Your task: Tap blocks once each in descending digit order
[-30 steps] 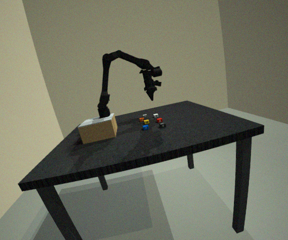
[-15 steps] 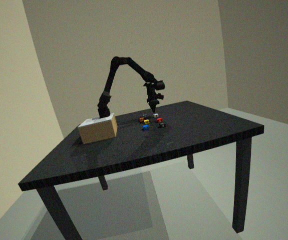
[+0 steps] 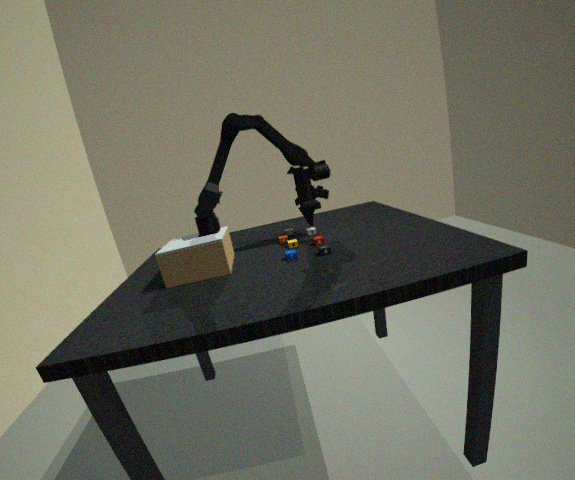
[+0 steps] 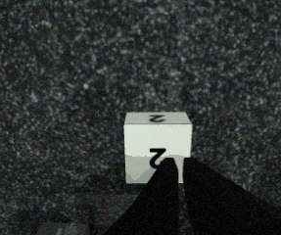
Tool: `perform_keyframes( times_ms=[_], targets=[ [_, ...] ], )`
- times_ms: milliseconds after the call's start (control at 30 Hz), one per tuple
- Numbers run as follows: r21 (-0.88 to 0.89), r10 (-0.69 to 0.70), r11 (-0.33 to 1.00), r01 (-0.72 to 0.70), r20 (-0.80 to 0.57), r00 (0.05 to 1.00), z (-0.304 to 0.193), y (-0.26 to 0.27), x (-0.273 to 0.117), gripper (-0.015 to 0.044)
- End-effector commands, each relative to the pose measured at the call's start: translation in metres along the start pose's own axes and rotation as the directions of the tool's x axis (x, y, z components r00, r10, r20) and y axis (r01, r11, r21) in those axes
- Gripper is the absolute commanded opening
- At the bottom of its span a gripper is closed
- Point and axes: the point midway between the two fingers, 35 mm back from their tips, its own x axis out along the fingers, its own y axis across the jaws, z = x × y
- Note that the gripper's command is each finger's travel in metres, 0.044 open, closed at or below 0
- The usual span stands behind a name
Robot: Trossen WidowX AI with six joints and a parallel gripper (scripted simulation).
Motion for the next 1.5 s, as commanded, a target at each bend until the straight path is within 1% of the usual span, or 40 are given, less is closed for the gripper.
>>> perform_keyframes(
  times_ms=[0,200,433,533,733,767,867,900,1033,1100,1233,1300,1467],
  targets=[
    [0.004,-0.002,1.000,0.002,-0.010,1.000,-0.002,0.000,0.009,0.0020],
    [0.004,-0.002,1.000,0.002,-0.010,1.000,-0.002,-0.001,0.018,0.0020],
    [0.004,-0.002,1.000,0.002,-0.010,1.000,-0.002,-0.001,0.019,0.0020],
    [0.003,-0.002,1.000,0.002,-0.010,1.000,-0.002,0.000,-0.008,0.0020],
    [0.004,-0.002,1.000,0.002,-0.010,1.000,-0.001,0.000,-0.014,0.0020],
    [0.004,-0.002,1.000,0.002,-0.010,1.000,0.000,0.000,-0.024,0.0020],
    [0.004,-0.002,1.000,0.002,-0.010,1.000,0.001,0.000,-0.079,0.0020],
    [0.004,-0.002,1.000,0.002,-0.010,1.000,0.000,0.000,-0.089,0.0020],
    [0.004,-0.002,1.000,0.002,-0.010,1.000,-0.001,0.000,-0.092,0.0020],
    [0.004,-0.001,1.000,0.001,-0.010,1.000,-0.009,0.008,-0.092,0.0020],
    [0.004,0.003,1.000,-0.003,-0.015,1.000,-0.062,0.049,-0.093,0.0020],
    [0.004,0.004,1.000,-0.004,-0.017,1.000,-0.080,0.060,-0.092,0.0020],
    [0.004,0.004,1.000,-0.004,-0.017,1.000,-0.082,0.061,-0.092,0.0020]
  ],
)
